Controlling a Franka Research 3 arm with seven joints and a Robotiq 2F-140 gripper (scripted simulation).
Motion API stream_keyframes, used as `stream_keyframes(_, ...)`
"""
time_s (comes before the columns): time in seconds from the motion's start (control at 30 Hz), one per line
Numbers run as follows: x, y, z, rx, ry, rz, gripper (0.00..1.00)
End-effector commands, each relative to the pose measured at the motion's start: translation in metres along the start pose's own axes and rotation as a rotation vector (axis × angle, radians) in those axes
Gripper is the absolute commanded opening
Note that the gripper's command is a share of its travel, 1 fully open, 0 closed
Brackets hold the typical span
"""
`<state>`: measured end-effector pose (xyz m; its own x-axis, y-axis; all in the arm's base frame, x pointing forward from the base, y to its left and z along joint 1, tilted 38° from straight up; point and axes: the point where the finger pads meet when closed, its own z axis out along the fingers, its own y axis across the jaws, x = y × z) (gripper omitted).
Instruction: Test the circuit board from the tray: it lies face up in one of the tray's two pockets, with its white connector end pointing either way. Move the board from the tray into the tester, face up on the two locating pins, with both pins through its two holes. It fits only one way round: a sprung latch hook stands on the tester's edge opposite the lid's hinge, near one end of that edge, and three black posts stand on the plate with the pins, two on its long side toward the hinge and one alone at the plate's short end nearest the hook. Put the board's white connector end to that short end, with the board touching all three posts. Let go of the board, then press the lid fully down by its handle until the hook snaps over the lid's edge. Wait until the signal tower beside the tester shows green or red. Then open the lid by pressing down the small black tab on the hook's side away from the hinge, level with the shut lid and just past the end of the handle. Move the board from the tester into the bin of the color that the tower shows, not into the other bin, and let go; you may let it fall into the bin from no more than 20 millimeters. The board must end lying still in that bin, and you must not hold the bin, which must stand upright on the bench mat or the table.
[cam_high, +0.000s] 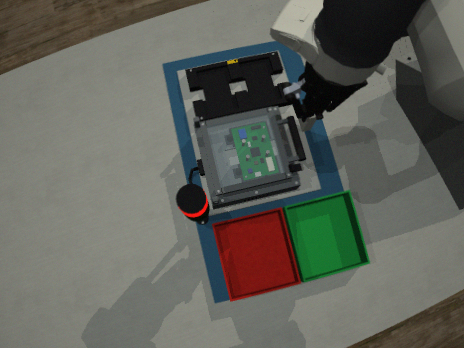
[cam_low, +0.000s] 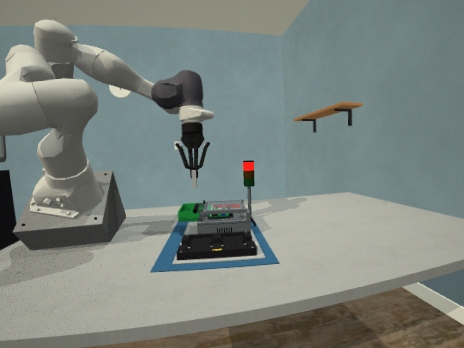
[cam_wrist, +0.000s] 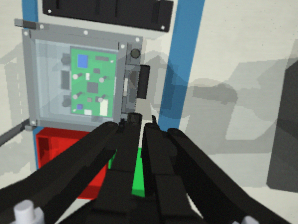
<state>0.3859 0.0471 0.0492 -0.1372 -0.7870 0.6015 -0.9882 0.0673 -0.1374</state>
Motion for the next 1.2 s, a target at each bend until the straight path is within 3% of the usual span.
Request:
stream_keyframes(0.0,0.0,-0.001,-0.002,0.002,0.002,0.0,0.0)
stream_keyframes(0.77,0.0,-0.001,-0.002,0.002,0.002,0.001,0.0)
stream_keyframes(1.17,0.0,0.0,-0.017,0.002,0.002,0.001,0.0)
